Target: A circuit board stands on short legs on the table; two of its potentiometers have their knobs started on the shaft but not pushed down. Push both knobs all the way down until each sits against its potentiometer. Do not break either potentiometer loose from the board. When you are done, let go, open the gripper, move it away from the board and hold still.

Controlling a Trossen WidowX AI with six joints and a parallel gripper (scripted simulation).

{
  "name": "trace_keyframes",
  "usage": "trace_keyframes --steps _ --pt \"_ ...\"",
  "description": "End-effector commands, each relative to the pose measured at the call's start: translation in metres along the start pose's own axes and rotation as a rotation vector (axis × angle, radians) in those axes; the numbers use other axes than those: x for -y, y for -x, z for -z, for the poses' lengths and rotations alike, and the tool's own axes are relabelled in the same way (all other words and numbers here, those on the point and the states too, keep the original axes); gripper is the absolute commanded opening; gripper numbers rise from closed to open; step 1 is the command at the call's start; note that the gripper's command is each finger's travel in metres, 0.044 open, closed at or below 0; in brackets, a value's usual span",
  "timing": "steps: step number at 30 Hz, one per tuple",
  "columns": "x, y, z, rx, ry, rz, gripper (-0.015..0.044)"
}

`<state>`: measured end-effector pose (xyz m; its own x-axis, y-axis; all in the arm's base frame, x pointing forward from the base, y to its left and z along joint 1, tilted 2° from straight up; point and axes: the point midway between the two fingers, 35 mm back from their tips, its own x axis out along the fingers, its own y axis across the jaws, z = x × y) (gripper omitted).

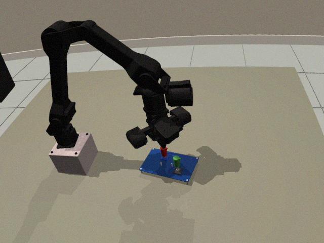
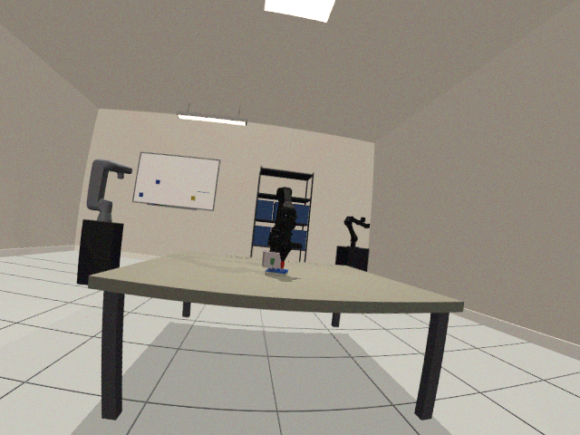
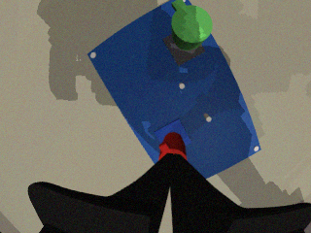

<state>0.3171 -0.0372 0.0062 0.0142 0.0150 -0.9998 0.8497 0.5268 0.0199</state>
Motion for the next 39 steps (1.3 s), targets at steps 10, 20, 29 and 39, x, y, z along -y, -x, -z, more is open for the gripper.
trace_keyframes --steps 10,20,29,39 --pt "-0.001 -0.013 0.000 -0.008 -0.004 0.002 0.0000" --pt "-0.001 -0.013 0.000 -0.008 -0.004 0.002 0.0000" --pt "-0.001 -0.013 0.000 -0.008 -0.004 0.002 0.0000" --pt "-0.002 0.001 0.000 -0.008 -0.004 0.002 0.0000"
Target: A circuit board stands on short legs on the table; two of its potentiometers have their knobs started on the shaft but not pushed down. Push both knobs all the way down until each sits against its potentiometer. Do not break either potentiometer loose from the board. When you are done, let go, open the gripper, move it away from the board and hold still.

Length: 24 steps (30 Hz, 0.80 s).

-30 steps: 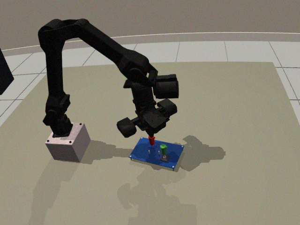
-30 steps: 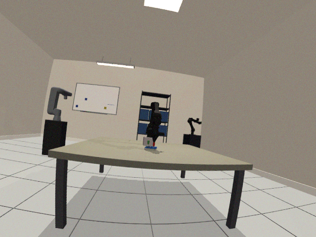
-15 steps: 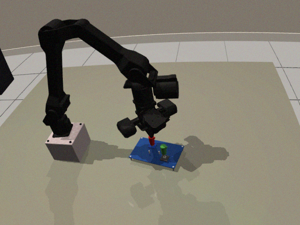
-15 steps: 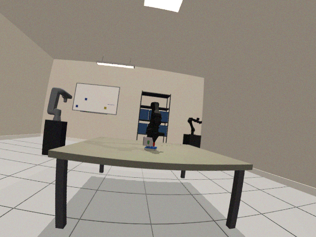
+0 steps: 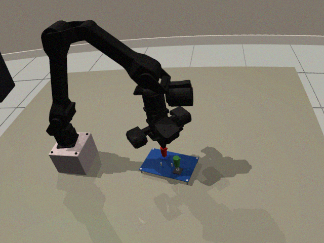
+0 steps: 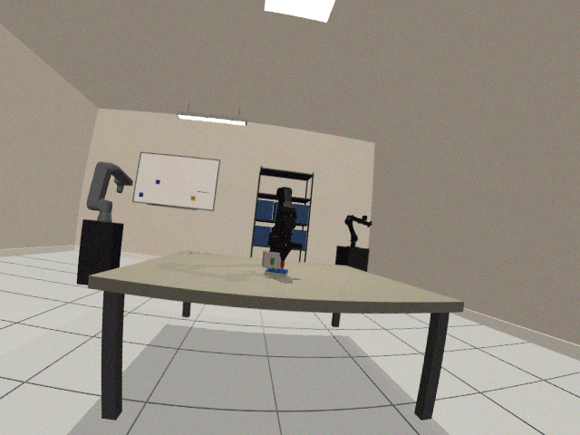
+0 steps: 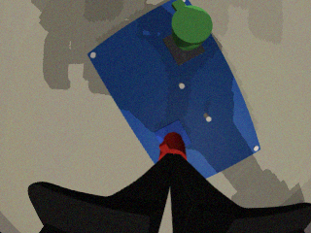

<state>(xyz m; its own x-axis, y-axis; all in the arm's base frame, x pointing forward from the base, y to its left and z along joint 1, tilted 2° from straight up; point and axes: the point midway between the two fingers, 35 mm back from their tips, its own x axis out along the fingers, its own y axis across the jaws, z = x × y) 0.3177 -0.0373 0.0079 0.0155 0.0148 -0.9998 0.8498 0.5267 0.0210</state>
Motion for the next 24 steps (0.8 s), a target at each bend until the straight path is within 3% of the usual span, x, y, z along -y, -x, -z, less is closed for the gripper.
trace_keyframes --steps 1,14,22,24 --pt "-0.001 0.001 0.000 -0.009 -0.004 0.003 0.0000" --pt "-0.001 0.020 0.000 -0.009 -0.004 0.003 0.0000" --pt "0.001 0.013 0.001 -0.008 -0.001 0.010 0.0210" --pt "0.001 0.016 -0.003 -0.008 -0.001 0.000 0.0157"
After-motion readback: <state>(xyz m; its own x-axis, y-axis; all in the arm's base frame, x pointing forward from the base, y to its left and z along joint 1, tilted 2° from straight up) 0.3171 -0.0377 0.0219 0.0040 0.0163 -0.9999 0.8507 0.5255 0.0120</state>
